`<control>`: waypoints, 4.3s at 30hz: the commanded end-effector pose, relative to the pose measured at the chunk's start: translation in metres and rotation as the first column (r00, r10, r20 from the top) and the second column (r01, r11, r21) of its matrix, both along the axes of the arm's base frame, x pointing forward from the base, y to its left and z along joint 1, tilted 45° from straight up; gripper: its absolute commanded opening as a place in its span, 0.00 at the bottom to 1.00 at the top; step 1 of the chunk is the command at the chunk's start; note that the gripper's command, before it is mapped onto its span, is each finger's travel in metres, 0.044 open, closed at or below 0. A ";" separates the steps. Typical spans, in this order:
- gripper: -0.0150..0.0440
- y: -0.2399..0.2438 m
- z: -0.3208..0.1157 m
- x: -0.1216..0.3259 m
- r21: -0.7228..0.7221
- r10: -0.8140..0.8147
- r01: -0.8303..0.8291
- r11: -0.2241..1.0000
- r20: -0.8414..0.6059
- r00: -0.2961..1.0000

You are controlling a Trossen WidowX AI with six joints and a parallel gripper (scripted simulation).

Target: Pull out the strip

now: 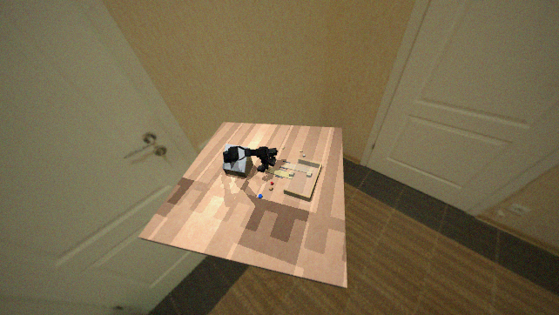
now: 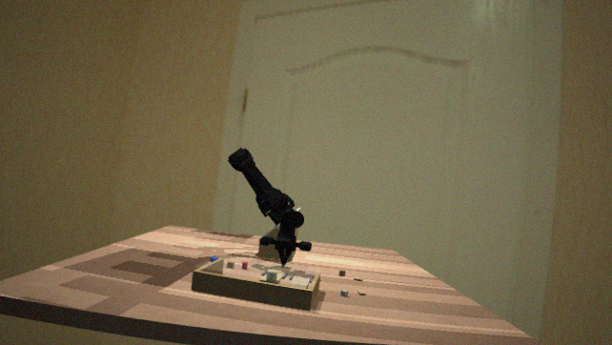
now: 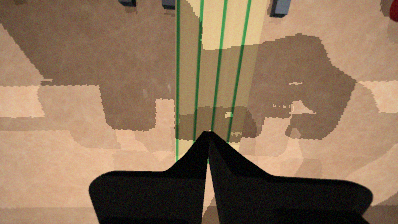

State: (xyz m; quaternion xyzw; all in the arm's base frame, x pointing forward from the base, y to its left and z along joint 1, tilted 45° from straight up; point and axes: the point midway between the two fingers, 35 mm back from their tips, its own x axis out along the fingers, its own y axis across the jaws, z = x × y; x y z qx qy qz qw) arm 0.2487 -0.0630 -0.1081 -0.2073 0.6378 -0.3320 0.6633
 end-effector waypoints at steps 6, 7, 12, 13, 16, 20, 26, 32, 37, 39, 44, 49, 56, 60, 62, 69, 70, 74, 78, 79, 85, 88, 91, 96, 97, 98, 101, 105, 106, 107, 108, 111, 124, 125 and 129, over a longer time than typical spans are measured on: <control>0.25 0.000 -0.004 -0.023 0.005 -0.010 0.010 1.000 -0.027 1.000; 0.25 0.000 -0.004 -0.024 0.005 -0.010 0.010 1.000 -0.027 1.000; 0.25 0.002 -0.005 -0.031 0.005 -0.010 0.010 1.000 -0.028 1.000; 0.25 0.002 -0.005 -0.033 0.005 -0.010 0.010 1.000 -0.028 1.000; 0.25 0.003 -0.005 -0.037 0.005 -0.010 0.010 1.000 -0.028 1.000; 0.25 0.004 -0.006 -0.042 0.005 -0.010 0.010 1.000 -0.028 1.000; 0.25 0.005 -0.006 -0.049 0.005 -0.010 0.010 1.000 -0.029 1.000; 0.25 0.005 -0.006 -0.049 0.005 -0.010 0.010 1.000 -0.029 1.000; 0.25 0.005 -0.006 -0.049 0.005 -0.010 0.010 1.000 -0.029 1.000; 0.25 0.005 -0.006 -0.049 0.005 -0.010 0.010 1.000 -0.029 1.000; 0.25 0.005 -0.006 -0.049 0.005 -0.010 0.010 1.000 -0.029 1.000; 0.25 0.005 -0.006 -0.049 0.005 -0.010 0.010 1.000 -0.029 1.000; 0.25 0.005 -0.006 -0.049 0.005 -0.010 0.010 1.000 -0.029 1.000; 0.25 0.005 -0.006 -0.049 0.005 -0.010 0.010 1.000 -0.029 1.000; 0.25 0.009 -0.003 -0.038 0.003 0.002 -0.001 1.000 -0.005 1.000; 0.25 0.037 0.025 -0.035 0.008 -0.010 0.010 1.000 -0.027 1.000; 0.25 0.037 0.025 -0.035 0.008 -0.010 0.010 1.000 -0.027 1.000; 0.39 0.033 0.025 -0.023 0.013 0.041 -0.041 0.999 -0.077 0.996; 0.57 0.031 0.027 -0.011 0.016 0.070 -0.069 0.997 -0.104 0.992; 0.61 0.030 0.027 -0.008 0.016 0.070 -0.069 0.997 -0.104 0.992; 0.88 0.028 0.031 0.010 0.016 0.070 -0.069 0.997 -0.103 0.992; 1.00 0.027 0.032 0.018 0.016 0.070 -0.069 0.997 -0.103 0.992; 1.00 0.026 0.033 0.026 0.015 0.070 -0.069 0.997 -0.102 0.992; 1.00 0.024 0.036 0.041 0.015 0.070 -0.069 0.997 -0.101 0.992; 1.00 0.024 0.036 0.044 0.015 0.070 -0.069 0.997 -0.101 0.992; 1.00 0.024 0.037 0.047 0.015 0.070 -0.069 0.997 -0.101 0.992; 1.00 0.023 0.038 0.055 0.015 0.070 -0.069 0.997 -0.100 0.992; 1.00 0.022 0.040 0.066 0.015 0.070 -0.069 0.997 -0.100 0.993; 1.00 0.022 0.040 0.069 0.015 0.070 -0.069 0.997 -0.100 0.993; 1.00 0.021 0.040 0.072 0.015 0.070 -0.069 0.997 -0.099 0.993; 1.00 0.021 0.041 0.075 0.015 0.070 -0.069 0.997 -0.099 0.993; 1.00 0.021 0.042 0.083 0.015 0.070 -0.069 0.997 -0.099 0.993; 1.00 0.019 0.047 0.120 0.014 0.070 -0.069 0.998 -0.096 0.993; 1.00 0.019 0.047 0.123 0.014 0.070 -0.069 0.998 -0.096 0.993; 1.00 0.019 0.049 0.134 0.014 0.070 -0.069 0.998 -0.095 0.993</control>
